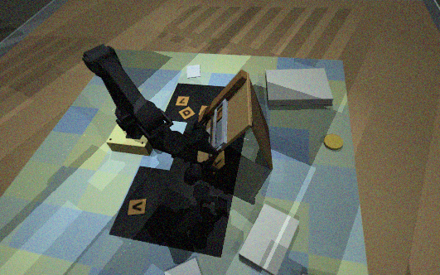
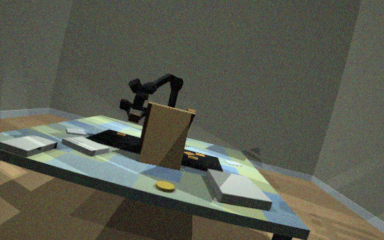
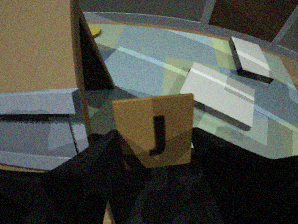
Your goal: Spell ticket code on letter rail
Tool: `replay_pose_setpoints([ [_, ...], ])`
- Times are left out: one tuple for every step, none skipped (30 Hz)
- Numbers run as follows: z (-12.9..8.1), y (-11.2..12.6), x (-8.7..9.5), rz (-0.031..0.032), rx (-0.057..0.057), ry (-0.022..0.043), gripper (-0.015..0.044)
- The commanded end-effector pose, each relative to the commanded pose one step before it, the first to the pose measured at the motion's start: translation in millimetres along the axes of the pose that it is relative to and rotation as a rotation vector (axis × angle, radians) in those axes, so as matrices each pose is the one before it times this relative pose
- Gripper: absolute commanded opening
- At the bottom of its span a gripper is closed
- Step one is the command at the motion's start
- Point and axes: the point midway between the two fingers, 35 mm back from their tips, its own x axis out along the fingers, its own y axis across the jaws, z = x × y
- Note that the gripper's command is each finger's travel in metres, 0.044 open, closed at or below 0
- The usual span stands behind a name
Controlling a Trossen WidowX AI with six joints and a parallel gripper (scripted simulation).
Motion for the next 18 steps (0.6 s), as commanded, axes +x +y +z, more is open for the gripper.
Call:
replay_pose_setpoints([
  [0.29,1.39,-0.24,-0.00535,0.0041,-0.00040,0.0000],
  [0.01,0.50,0.00,0.00003,0.0000,0.00000,0.0000],
  [0.01,0.50,0.00,0.00003,0.0000,0.00000,0.0000],
  [0.01,0.50,0.00,0.00003,0.0000,0.00000,0.0000],
  [0.01,0.50,0.00,0.00003,0.0000,0.00000,0.0000],
  [0.01,0.50,0.00,0.00003,0.0000,0.00000,0.0000],
  [0.01,0.50,0.00,0.00003,0.0000,0.00000,0.0000],
  [0.01,0.50,0.00,0.00003,0.0000,0.00000,0.0000],
  [0.01,0.50,0.00,0.00003,0.0000,0.00000,0.0000],
  [0.01,0.50,0.00,0.00003,0.0000,0.00000,0.0000],
  [0.01,0.50,0.00,0.00003,0.0000,0.00000,0.0000],
  [0.01,0.50,0.00,0.00003,0.0000,0.00000,0.0000],
  [0.01,0.50,0.00,0.00003,0.0000,0.00000,0.0000],
  [0.01,0.50,0.00,0.00003,0.0000,0.00000,0.0000],
  [0.01,0.50,0.00,0.00003,0.0000,0.00000,0.0000],
  [0.01,0.50,0.00,0.00003,0.0000,0.00000,0.0000],
  [0.01,0.50,0.00,0.00003,0.0000,0.00000,0.0000],
  [0.01,0.50,0.00,0.00003,0.0000,0.00000,0.0000],
])
